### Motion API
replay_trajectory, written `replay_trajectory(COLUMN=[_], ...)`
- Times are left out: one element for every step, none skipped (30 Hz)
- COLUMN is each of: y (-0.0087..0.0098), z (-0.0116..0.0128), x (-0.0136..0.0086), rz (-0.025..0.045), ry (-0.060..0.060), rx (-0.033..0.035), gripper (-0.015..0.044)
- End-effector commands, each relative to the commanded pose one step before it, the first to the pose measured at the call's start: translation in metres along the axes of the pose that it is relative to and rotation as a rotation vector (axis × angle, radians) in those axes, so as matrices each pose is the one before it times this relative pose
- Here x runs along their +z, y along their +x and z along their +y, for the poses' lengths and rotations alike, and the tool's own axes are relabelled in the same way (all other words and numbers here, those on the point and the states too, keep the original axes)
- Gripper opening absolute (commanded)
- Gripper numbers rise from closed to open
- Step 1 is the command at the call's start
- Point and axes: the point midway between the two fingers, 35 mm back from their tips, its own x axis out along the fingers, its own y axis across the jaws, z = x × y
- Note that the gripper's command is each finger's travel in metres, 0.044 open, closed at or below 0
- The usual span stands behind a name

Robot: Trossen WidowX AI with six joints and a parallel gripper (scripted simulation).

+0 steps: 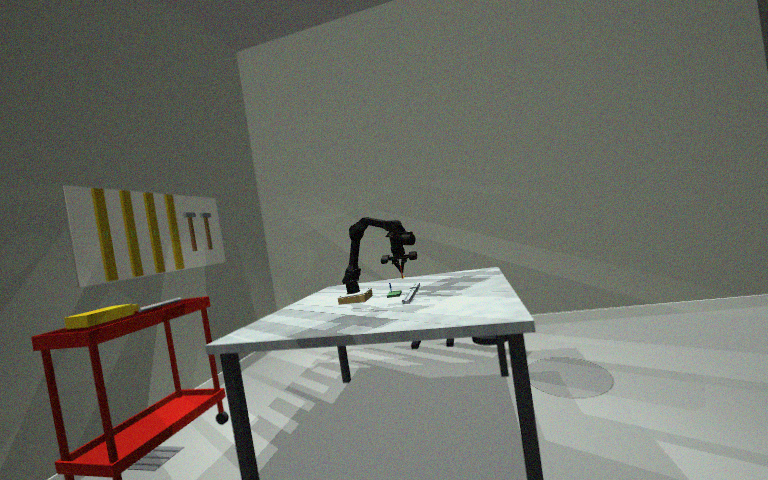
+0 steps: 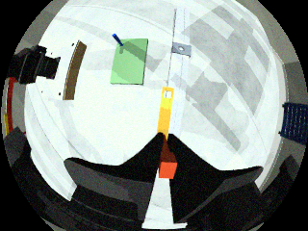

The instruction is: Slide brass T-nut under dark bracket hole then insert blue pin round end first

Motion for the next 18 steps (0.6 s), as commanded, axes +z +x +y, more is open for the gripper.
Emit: replay_trajectory(y=[-0.00342,-0.00018,-0.00018,-0.00017,-0.00017,-0.00016,-0.00015,-0.00015,-0.00014,-0.00014,-0.00013,-0.00013,-0.00012,-0.00012,-0.00011,-0.00011,-0.0001,-0.00009], z=[-0.00491,-0.00069,-0.00068,-0.00067,-0.00067,-0.00064,-0.00062,-0.00061,-0.00059,-0.0006,-0.00061,-0.0006,-0.00059,-0.00059,-0.00058,-0.00057,-0.00056,-0.00055], x=[-0.00736,-0.00147,-0.00147,-0.00148,-0.00148,-0.00145,-0.00143,-0.00141,-0.0014,-0.00147,-0.00151,-0.00152,-0.00152,-0.00153,-0.00153,-0.00153,-0.00154,-0.00154], rz=[0.00871,0.00027,0.00027,0.00027,0.00027,0.00022,0.00019,0.00016,0.00014,0.00017,0.00018,0.00017,0.00017,0.00017,0.00017,0.00017,0.00016,0.00016], ry=[-0.0021,0.0011,0.0011,0.0011,0.0011,0.001,0.0009,0.0008,0.0008,0.0004,0.0004,0.0004,0.0004,0.0004,0.0004,0.0004,0.0004,0.0004], rx=[-0.00888,-0.00072,-0.00072,-0.00072,-0.0007,-0.00058,-0.00049,-0.00042,-0.00036,-0.00006,-0.00006,-0.00006,-0.00006,-0.00006,-0.00005,-0.00005,-0.00005,-0.00005], gripper=[-0.015,-0.015,-0.015,-0.015,-0.015,-0.015,-0.015,-0.015,-0.015,-0.015,-0.015,-0.015,-0.015,-0.015,-0.015,-0.015,-0.015,-0.015])
